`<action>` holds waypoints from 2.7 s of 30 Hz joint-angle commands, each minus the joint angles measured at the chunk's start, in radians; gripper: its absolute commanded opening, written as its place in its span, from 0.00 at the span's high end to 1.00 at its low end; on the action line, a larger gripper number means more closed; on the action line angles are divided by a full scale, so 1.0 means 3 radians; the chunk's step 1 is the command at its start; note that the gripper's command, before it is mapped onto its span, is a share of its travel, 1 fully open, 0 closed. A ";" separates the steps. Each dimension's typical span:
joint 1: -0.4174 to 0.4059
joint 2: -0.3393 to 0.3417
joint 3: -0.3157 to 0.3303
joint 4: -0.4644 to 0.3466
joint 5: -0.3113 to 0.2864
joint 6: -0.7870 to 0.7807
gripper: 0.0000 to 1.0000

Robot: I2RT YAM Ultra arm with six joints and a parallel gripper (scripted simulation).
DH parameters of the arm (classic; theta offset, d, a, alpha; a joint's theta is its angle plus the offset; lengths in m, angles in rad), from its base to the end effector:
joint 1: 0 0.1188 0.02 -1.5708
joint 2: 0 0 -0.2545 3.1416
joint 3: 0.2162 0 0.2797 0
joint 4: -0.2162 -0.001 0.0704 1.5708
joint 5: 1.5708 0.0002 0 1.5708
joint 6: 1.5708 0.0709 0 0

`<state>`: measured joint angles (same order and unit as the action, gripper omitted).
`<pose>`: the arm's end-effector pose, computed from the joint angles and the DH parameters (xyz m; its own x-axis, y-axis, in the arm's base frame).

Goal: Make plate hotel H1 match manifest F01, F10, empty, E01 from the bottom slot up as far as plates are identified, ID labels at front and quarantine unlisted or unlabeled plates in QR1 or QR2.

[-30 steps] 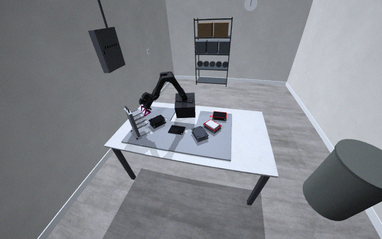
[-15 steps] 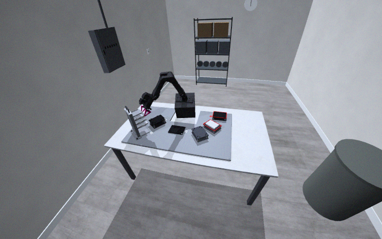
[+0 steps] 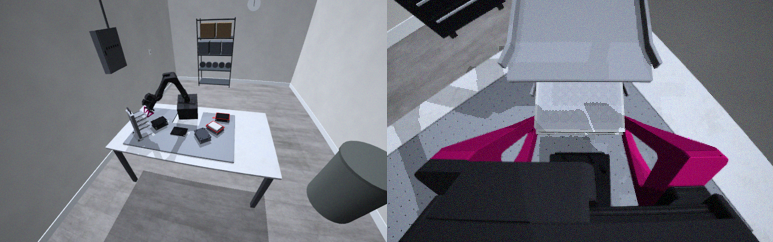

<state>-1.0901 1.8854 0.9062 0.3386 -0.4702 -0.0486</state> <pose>0.2180 -0.3464 0.0875 -0.3063 0.4936 -0.8139 0.6083 0.7592 0.2315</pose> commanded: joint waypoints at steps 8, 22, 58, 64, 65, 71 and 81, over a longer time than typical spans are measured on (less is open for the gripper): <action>-0.0057 -0.0127 -0.0158 0.0061 -0.0039 -0.0030 0.14; -0.0118 -0.0247 -0.0374 0.0136 -0.0088 -0.0072 0.14; -0.0313 -0.0561 -0.0920 0.0296 -0.0242 -0.0210 0.14; -0.0355 -0.0619 -0.1018 0.0318 -0.0276 -0.0241 0.14; -0.0355 -0.0619 -0.1018 0.0318 -0.0276 -0.0241 0.14; -0.0392 -0.0668 -0.1098 0.0334 -0.0305 -0.0269 0.14; -0.0471 -0.0765 -0.1254 0.0359 -0.0366 -0.0329 0.14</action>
<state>-1.2228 1.6726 0.5312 0.4416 -0.5697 -0.1425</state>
